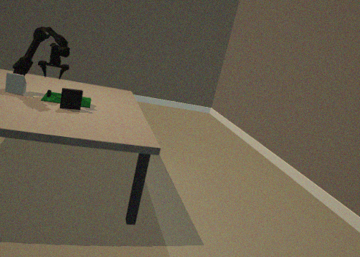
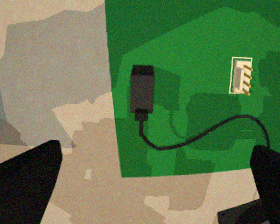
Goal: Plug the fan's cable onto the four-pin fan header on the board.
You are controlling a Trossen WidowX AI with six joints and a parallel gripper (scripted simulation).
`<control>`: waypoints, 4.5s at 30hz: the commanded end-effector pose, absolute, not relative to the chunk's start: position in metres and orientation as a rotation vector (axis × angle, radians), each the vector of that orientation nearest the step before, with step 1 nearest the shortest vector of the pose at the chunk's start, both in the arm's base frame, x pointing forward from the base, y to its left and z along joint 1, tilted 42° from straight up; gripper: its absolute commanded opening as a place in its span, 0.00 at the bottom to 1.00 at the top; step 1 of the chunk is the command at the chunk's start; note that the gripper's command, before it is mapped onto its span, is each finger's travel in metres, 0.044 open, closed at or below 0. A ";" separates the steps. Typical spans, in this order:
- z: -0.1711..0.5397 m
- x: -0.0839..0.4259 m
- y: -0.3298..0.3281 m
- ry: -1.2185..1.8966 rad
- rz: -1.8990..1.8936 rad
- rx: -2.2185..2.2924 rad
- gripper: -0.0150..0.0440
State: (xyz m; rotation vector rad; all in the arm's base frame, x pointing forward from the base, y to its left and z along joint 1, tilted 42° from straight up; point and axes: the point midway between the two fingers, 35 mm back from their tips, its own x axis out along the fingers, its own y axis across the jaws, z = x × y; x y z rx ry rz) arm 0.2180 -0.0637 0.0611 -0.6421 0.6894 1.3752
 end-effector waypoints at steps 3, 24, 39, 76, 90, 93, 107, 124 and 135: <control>0.019 0.215 -0.020 0.682 1.389 -0.621 1.00; -0.001 0.217 -0.003 0.682 1.389 -0.622 1.00; -0.018 0.218 0.014 0.679 1.390 -0.620 1.00; 0.020 0.246 -0.024 0.670 1.395 -0.636 0.25; 0.021 0.312 -0.022 0.641 1.408 -0.667 0.25; 0.021 0.312 -0.022 0.641 1.408 -0.667 0.25; 0.026 0.312 -0.020 0.643 1.407 -0.664 0.25; 0.011 0.313 -0.003 0.643 1.407 -0.663 0.25; 0.011 0.313 -0.004 0.642 1.407 -0.663 0.25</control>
